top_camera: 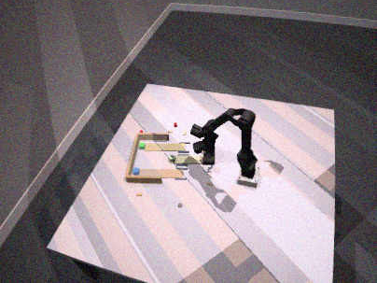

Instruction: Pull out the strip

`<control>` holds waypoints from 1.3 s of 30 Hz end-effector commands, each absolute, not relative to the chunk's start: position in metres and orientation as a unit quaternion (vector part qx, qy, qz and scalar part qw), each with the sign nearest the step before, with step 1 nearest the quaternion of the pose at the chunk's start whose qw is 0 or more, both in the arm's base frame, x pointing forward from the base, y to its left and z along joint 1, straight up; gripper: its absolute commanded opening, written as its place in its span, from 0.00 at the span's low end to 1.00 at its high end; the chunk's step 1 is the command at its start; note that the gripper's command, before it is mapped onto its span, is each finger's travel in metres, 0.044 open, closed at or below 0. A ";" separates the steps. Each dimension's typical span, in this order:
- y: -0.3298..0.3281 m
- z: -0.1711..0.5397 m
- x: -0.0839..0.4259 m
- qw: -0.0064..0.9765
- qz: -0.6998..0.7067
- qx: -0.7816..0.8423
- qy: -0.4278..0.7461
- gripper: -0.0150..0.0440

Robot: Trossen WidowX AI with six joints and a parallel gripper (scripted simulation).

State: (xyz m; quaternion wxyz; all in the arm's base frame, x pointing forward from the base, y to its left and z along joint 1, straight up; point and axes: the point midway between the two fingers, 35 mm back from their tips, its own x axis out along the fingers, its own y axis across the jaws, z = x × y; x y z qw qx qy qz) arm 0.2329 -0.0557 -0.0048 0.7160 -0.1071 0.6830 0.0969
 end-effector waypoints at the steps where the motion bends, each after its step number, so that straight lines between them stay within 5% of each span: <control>1: -0.057 -0.010 0.218 0.706 0.099 -0.105 0.693 0.25; 39: -0.058 0.027 0.226 0.708 0.099 -0.105 0.691 0.25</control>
